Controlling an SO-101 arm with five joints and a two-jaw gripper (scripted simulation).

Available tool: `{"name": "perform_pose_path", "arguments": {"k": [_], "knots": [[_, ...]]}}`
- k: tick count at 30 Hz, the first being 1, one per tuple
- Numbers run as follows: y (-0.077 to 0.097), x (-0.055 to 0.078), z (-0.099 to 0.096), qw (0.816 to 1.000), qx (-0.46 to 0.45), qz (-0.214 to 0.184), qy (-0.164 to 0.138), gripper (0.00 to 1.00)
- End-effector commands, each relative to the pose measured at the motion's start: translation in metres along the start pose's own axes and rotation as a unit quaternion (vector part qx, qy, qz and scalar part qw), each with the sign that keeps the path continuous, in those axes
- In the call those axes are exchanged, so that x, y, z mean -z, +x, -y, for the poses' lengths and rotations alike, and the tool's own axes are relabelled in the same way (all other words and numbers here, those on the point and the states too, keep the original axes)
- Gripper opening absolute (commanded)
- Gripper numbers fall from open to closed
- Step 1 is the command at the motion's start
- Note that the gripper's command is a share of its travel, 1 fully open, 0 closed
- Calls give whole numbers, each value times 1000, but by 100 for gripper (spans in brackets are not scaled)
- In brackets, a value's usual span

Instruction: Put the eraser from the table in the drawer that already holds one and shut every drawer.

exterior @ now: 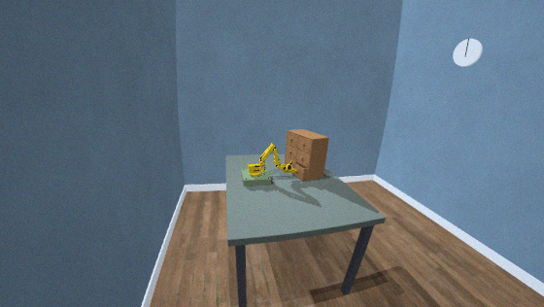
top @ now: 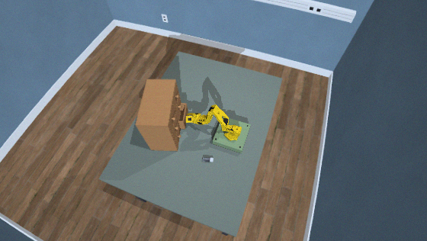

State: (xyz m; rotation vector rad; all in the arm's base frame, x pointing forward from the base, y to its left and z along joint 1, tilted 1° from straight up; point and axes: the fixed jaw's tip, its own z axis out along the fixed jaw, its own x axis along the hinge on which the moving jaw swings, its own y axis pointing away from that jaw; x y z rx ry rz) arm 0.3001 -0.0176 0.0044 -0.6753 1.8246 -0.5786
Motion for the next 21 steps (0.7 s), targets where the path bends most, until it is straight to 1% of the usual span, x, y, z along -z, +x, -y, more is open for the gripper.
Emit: {"name": "perform_pose_path", "arguments": {"k": [1, 8, 21], "knots": [[3, 5, 0, 1000, 2, -5, 0, 0], [5, 8, 0, 1000, 2, -7, 1, 0], [5, 8, 0, 1000, 2, -7, 1, 0]]}}
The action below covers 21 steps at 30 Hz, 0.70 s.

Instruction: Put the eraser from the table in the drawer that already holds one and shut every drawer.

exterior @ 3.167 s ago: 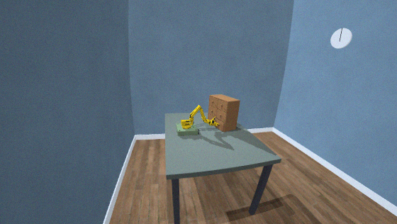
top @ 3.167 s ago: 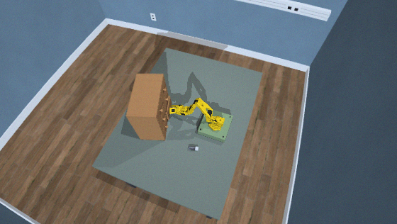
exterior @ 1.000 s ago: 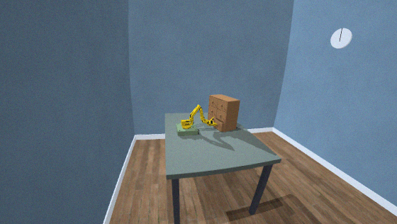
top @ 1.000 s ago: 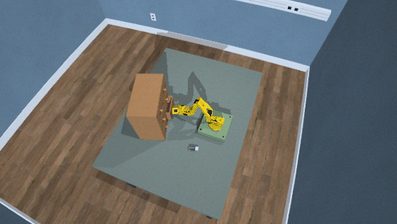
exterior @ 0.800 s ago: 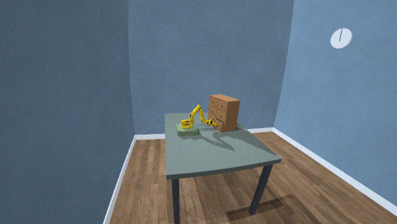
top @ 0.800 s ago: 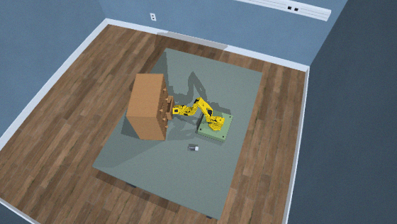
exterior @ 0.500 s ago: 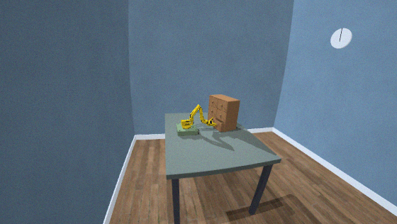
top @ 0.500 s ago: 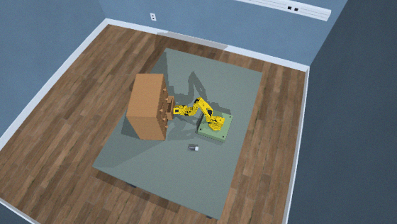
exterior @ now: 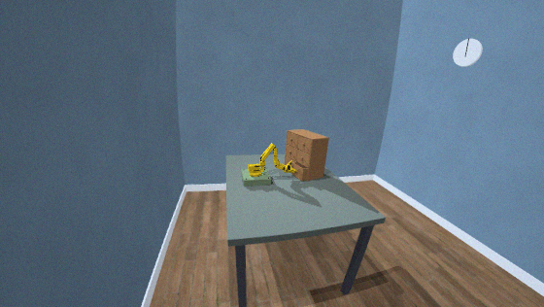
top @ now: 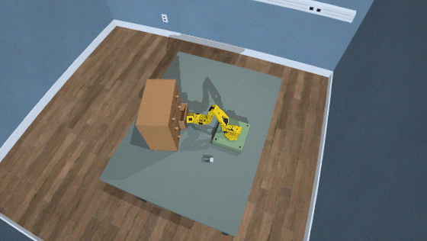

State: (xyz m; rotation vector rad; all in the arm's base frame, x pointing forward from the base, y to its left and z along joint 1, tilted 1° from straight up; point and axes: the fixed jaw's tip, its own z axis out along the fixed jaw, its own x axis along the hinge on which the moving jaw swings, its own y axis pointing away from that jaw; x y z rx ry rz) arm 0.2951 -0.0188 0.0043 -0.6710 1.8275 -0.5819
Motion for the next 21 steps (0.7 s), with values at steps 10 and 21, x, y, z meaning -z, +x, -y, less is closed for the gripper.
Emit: {"name": "perform_pose_path", "arguments": {"k": [10, 21], "knots": [[5, 8, 0, 1000, 1, -7, 2, 0], [7, 13, 1, 1000, 0, -9, 4, 0]]}}
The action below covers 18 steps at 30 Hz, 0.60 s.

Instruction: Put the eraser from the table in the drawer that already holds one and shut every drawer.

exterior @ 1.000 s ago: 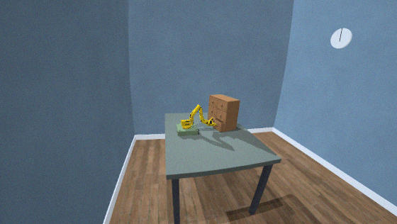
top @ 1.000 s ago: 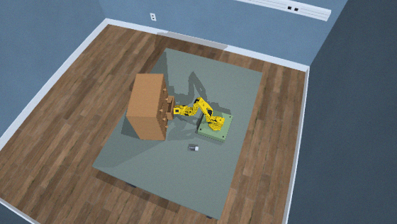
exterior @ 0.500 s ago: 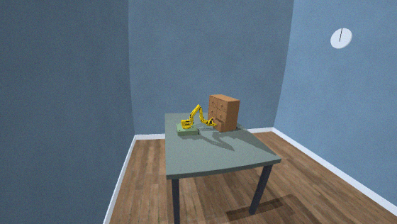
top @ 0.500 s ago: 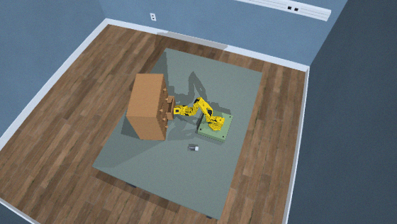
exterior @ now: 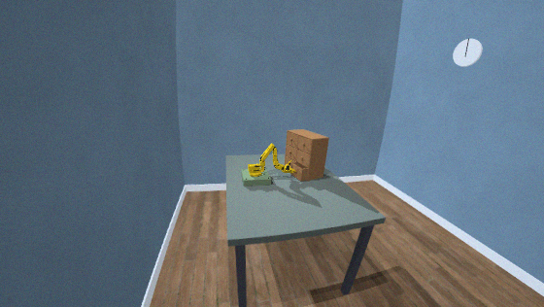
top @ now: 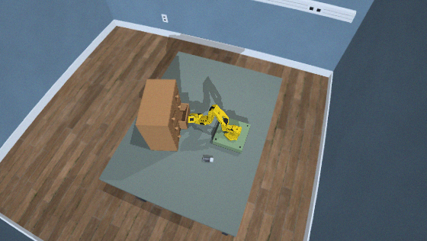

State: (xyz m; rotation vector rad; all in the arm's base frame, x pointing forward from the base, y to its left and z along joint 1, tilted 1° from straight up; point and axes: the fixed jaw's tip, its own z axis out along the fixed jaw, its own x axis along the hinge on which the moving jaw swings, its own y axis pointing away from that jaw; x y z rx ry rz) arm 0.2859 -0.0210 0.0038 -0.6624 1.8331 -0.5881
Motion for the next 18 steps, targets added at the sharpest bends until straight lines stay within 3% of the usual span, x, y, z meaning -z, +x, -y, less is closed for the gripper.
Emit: {"name": "perform_pose_path", "arguments": {"k": [1, 18], "knots": [[3, 4, 1, 1000, 2, -5, 1, 0], [4, 6, 1, 1000, 1, -6, 2, 0]]}}
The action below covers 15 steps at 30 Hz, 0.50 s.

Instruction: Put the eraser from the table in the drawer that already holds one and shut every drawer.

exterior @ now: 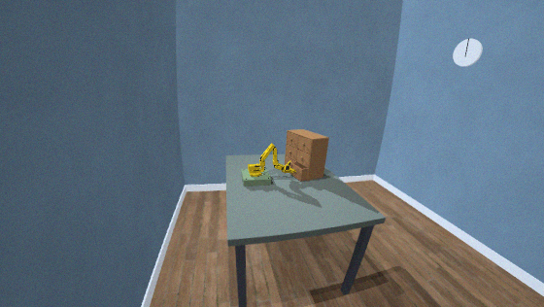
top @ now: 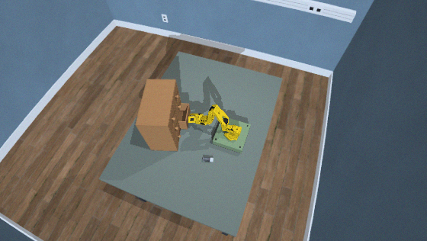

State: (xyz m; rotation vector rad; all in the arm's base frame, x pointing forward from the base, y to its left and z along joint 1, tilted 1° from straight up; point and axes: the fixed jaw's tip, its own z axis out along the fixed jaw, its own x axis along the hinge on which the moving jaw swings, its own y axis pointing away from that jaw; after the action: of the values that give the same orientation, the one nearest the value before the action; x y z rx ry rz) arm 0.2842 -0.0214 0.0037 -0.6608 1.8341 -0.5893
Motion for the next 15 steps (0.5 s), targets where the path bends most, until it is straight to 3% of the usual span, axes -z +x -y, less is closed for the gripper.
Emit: {"name": "perform_pose_path", "arguments": {"k": [1, 15], "knots": [[3, 5, 1, 1000, 1, -6, 2, 0], [7, 11, 1, 1000, 0, -9, 5, 0]]}}
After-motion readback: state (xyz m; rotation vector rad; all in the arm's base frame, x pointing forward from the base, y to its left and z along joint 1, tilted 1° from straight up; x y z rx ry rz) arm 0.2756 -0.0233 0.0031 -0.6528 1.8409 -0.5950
